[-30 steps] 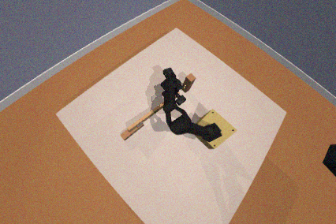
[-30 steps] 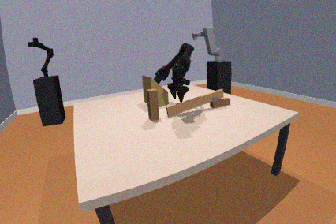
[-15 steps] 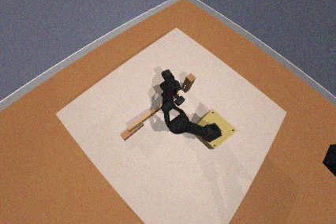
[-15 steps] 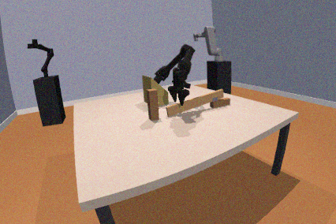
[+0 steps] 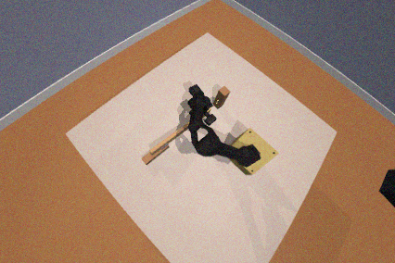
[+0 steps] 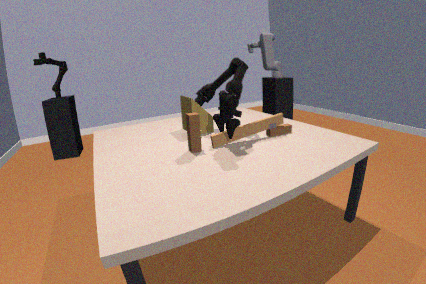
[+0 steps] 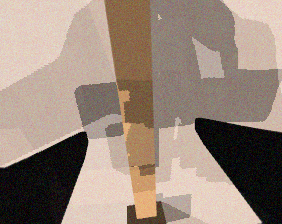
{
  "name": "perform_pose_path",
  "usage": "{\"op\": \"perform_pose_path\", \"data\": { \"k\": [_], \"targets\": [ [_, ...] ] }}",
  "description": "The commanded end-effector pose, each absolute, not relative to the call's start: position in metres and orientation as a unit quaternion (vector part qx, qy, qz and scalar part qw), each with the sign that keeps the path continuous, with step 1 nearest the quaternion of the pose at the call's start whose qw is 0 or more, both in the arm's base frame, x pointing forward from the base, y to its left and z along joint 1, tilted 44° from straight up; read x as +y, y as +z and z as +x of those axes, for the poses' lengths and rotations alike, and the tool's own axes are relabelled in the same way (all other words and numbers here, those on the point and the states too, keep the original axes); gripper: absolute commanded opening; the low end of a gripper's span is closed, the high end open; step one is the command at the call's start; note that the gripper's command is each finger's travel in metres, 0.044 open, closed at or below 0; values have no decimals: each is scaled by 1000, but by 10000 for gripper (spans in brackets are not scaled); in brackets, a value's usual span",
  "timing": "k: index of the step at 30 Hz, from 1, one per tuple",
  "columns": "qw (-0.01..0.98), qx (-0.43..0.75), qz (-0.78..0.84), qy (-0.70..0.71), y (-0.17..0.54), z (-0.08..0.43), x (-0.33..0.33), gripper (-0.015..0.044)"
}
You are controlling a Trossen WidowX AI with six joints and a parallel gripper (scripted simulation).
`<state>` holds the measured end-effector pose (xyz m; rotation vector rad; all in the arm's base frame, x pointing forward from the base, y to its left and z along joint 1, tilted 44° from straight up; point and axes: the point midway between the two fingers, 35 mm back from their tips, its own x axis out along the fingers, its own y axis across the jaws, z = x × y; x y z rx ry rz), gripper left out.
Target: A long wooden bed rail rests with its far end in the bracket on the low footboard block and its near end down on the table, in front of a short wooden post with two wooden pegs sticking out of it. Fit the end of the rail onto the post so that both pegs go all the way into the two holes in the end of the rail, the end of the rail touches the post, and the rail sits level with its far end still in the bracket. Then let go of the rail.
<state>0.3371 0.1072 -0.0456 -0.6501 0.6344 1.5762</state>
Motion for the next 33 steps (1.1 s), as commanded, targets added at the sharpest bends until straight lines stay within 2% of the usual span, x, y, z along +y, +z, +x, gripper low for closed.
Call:
{"op": "perform_pose_path", "data": {
  "k": [1, 13, 27, 33],
  "targets": [
    [615, 278, -277, 684, -51, 334, 111, 440],
    [615, 277, -276, 685, -63, 331, 123, 440],
    [615, 277, -276, 685, -63, 331, 123, 72],
    [615, 277, -276, 685, -63, 331, 123, 32]
  ]
}}
